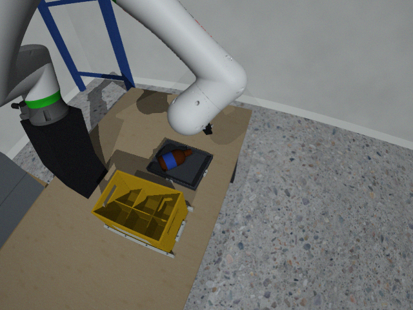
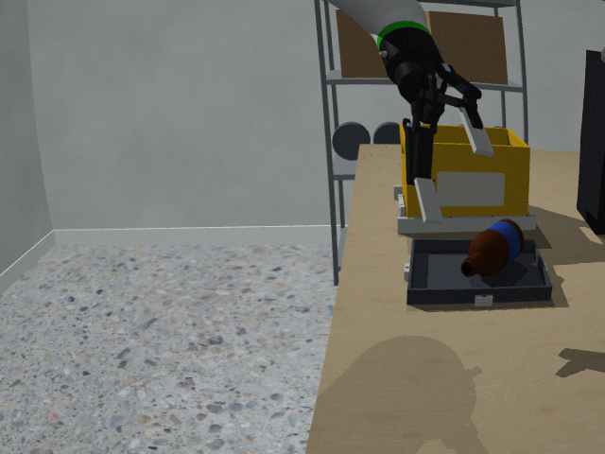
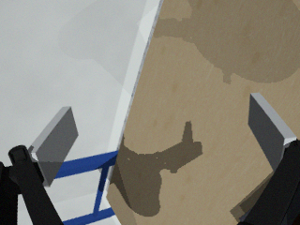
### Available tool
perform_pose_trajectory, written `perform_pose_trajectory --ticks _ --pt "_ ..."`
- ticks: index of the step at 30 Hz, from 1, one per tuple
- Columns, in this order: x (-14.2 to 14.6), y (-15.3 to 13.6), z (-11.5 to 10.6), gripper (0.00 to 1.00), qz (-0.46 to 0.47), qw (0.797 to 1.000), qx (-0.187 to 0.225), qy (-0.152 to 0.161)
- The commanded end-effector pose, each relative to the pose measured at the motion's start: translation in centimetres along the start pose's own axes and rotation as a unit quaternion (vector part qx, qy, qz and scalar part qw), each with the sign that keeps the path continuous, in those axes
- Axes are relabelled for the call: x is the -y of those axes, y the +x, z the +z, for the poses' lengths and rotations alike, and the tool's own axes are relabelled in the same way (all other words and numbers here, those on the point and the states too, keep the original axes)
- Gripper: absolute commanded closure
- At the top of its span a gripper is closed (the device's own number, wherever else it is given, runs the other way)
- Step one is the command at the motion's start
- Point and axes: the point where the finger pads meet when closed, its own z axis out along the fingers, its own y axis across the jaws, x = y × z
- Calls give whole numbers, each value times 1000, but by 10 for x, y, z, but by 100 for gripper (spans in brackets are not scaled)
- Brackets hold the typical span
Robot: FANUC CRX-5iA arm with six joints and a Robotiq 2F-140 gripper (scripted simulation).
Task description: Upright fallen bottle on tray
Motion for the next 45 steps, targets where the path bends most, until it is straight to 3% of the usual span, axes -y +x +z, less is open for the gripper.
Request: perform_pose_trajectory --ticks 1,19,21,23,25,26,32,34,35,36,40,41,45 --pt "0 0 0 0 0 1000 0 0" --pt "-1 -1 -1 0 -3 1000 3 -6" --pt "-4 -8 -9 0 -17 999 17 -37" --pt "-10 -19 -21 0 -41 994 42 -89" --pt "-12 -22 -25 0 -47 992 49 -103" --pt "-15 -29 -31 0 -59 987 64 -132" --pt "-25 -50 -53 0 -99 964 108 -220" --pt "-25 -50 -53 0 -99 964 108 -220" --pt "-26 -52 -56 0 -106 959 115 -235" --pt "-31 -61 -65 0 -122 946 133 -271" --pt "-35 -73 -74 0 -135 929 154 -308" --pt "-38 -80 -80 0 -142 918 166 -330" --pt "-42 -88 -87 0 -152 903 182 -358"
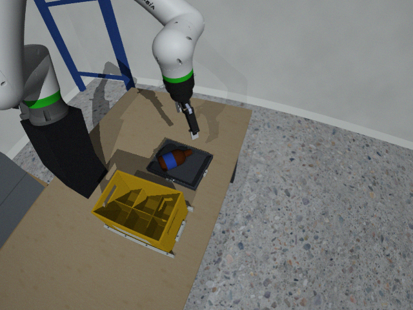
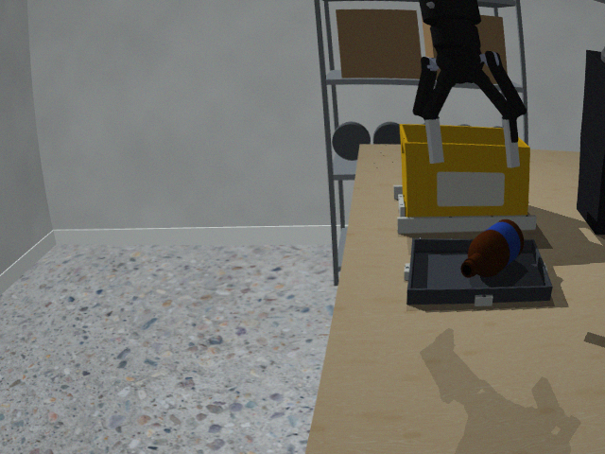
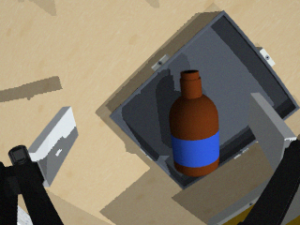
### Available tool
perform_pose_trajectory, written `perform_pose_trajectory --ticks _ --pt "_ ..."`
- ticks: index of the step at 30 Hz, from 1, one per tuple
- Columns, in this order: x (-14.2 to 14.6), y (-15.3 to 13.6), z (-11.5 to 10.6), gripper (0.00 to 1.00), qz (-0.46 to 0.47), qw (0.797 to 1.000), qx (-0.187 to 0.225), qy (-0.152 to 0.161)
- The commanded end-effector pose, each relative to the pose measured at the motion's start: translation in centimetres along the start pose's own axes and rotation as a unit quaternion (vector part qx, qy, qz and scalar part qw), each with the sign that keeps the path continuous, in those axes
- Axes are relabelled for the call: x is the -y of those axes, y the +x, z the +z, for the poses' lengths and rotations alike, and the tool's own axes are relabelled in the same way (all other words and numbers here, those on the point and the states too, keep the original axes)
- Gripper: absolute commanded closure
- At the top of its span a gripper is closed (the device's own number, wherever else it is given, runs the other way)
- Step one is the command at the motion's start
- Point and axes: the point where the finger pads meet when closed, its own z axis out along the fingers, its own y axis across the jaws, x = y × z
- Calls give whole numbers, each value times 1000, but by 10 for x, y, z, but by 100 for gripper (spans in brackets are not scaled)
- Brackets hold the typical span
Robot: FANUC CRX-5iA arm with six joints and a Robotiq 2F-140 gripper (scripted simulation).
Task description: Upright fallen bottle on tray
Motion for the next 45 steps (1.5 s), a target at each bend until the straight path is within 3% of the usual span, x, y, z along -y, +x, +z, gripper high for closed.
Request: perform_pose_trajectory --ticks 1,12,13,45 --pt "-5 -21 -1 0 -13 997 37 -61" --pt "-8 -27 -3 0 -25 995 47 -84" --pt "-8 -27 -3 100 -25 995 47 -84" --pt "-8 -27 -3 100 -25 995 47 -84"
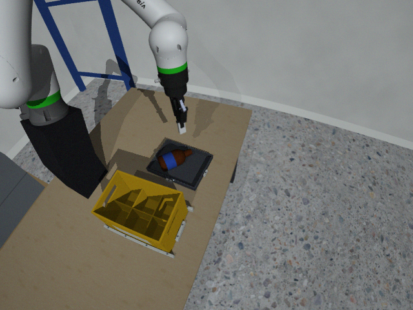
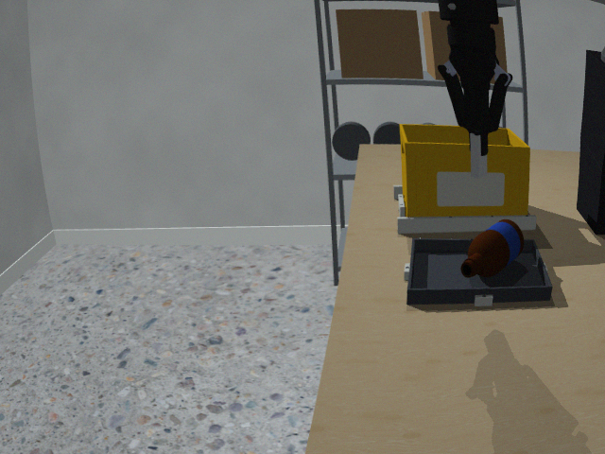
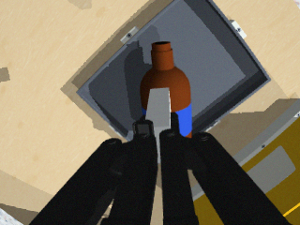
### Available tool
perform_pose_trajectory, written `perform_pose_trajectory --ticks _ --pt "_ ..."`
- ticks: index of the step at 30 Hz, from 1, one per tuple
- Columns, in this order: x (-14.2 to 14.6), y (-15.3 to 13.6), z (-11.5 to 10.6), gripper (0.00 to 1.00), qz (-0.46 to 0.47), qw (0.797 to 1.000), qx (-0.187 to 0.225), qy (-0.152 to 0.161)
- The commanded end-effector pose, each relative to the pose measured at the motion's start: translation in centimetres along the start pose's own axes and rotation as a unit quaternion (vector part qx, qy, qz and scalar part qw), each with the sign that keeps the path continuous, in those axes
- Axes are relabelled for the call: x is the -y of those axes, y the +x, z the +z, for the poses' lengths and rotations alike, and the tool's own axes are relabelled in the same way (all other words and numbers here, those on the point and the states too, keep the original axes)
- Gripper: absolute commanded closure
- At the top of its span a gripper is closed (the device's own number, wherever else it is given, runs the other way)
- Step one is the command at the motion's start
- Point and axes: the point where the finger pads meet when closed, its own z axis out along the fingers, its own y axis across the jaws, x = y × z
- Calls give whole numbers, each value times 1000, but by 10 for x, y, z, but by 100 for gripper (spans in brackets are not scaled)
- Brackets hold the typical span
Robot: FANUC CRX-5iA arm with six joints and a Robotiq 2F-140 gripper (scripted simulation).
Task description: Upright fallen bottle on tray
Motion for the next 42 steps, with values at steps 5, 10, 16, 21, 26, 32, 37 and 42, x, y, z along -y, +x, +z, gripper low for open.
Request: perform_pose_trajectory --ticks 5,10,16,21,26,32,37,42 --pt "0 0 0 100 0 1000 0 0" --pt "0 0 0 100 0 1000 0 0" --pt "0 0 0 62 0 1000 0 0" --pt "0 0 0 62 0 1000 0 0" --pt "0 0 0 62 0 1000 0 0" --pt "0 0 0 62 0 1000 0 0" --pt "0 0 0 62 0 1000 0 0" --pt "0 0 0 62 0 1000 0 0"
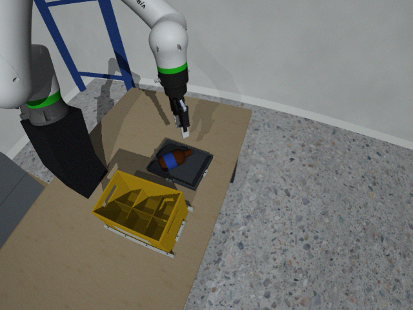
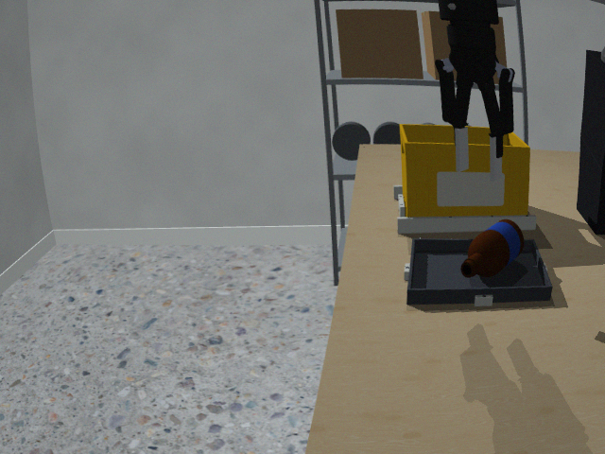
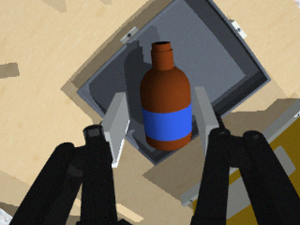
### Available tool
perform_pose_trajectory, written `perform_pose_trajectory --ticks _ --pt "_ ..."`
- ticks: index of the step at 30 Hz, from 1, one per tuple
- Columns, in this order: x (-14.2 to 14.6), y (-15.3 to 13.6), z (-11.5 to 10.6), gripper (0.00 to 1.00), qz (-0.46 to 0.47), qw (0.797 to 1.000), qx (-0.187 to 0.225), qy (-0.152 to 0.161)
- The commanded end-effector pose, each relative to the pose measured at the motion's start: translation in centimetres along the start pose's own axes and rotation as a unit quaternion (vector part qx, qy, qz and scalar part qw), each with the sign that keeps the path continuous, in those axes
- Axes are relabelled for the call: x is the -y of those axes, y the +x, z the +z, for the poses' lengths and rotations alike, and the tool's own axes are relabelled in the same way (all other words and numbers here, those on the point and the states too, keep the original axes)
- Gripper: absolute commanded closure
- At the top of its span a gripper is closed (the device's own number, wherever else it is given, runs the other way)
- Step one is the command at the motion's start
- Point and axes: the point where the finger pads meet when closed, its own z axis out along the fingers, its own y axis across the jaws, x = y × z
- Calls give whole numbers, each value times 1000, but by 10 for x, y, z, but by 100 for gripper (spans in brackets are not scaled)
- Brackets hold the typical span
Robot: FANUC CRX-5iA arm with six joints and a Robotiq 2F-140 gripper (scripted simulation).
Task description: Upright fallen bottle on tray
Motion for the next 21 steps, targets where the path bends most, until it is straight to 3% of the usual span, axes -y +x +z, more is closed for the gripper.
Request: perform_pose_trajectory --ticks 1,21 --pt "0 0 0 62 0 1000 0 0" --pt "0 0 13 62 0 1000 0 0"
